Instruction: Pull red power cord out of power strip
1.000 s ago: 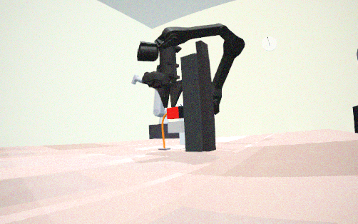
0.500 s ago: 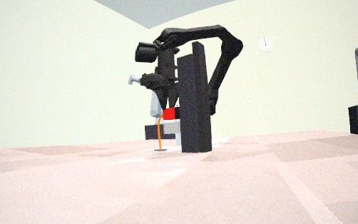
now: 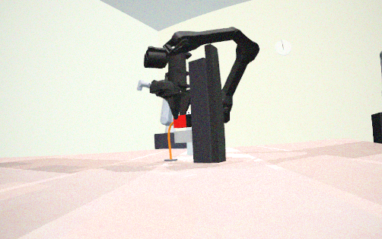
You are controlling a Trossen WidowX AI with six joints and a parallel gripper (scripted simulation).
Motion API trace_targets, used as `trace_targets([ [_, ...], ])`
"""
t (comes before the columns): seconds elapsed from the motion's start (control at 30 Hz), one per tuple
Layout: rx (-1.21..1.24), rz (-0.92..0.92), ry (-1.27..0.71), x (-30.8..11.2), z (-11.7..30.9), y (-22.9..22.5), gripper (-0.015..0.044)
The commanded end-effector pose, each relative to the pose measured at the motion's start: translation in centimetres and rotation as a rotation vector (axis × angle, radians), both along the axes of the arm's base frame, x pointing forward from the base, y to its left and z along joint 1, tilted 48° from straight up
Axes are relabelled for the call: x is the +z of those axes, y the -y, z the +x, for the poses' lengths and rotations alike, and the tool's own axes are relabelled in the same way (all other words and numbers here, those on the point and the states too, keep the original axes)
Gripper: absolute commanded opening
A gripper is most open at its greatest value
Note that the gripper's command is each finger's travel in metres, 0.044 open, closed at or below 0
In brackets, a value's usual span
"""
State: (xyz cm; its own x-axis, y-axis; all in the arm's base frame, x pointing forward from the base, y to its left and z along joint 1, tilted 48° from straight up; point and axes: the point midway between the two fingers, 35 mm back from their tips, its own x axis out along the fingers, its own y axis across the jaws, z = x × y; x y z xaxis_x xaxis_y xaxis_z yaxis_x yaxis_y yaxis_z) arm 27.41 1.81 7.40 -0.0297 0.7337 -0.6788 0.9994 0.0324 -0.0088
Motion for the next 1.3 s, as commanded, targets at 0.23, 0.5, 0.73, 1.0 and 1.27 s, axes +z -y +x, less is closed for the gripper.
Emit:
trace_targets([
  [0.23,0.0,-0.001,0.001,-0.4,0.1,0.4,0.0],
  [0.5,-0.001,-0.003,0.0,-1.3,0.2,1.3,0.0],
  [0.73,-0.002,-0.004,0.0,-2.1,0.3,2.2,0.0],
  [1.0,-0.002,-0.004,0.0,-3.0,0.2,3.2,0.0],
  [1.27,-0.002,-0.004,0.0,-3.8,0.0,4.2,0.0],
])
